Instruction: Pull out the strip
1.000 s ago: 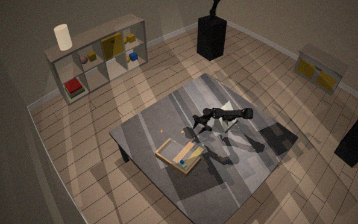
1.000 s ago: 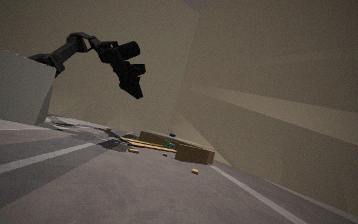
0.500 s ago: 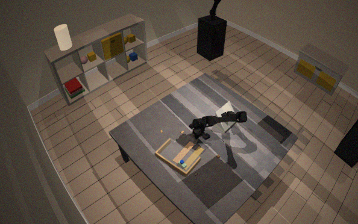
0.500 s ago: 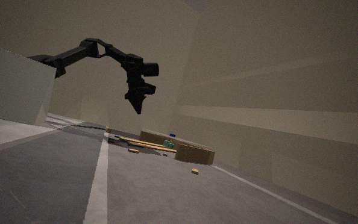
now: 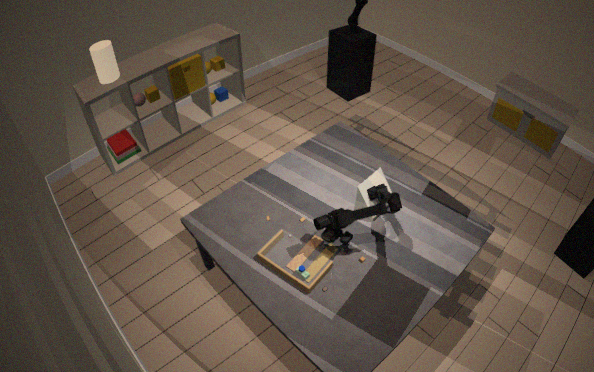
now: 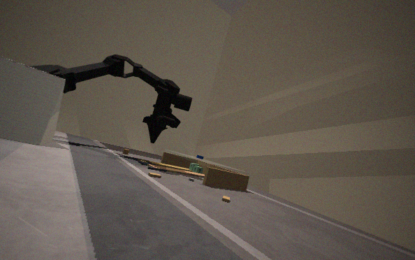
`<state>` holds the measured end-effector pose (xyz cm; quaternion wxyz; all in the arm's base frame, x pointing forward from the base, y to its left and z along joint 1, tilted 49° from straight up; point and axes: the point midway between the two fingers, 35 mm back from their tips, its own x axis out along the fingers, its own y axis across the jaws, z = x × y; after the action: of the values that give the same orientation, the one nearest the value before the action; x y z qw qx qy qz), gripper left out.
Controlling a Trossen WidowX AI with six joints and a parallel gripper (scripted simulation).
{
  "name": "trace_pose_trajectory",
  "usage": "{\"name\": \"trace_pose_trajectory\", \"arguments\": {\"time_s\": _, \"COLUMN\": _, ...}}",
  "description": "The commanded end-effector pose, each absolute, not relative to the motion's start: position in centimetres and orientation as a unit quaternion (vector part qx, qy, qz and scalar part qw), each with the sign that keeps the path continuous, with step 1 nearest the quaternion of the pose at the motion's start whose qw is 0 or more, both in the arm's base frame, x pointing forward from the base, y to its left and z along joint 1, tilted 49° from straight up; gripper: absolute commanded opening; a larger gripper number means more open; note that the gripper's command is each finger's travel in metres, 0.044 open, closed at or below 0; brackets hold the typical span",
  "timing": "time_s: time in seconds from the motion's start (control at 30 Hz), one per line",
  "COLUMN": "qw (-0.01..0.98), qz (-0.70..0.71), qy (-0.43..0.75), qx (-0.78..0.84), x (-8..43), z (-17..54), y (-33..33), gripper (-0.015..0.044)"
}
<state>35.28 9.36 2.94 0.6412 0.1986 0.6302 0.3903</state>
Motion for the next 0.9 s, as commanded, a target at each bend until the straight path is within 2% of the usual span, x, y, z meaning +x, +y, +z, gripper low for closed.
{"name": "trace_pose_trajectory", "arguments": {"time_s": 0.0, "qw": 0.634, "qz": 0.396, "qy": 0.637, "qx": 0.189, "x": 35.3, "z": 3.0, "y": 9.5, "gripper": 0.0000}}
{"name": "trace_pose_trajectory", "arguments": {"time_s": 0.87, "qw": 0.635, "qz": 0.396, "qy": 0.637, "qx": 0.189, "x": 35.0, "z": 0.4, "y": 12.5, "gripper": 0.0000}}
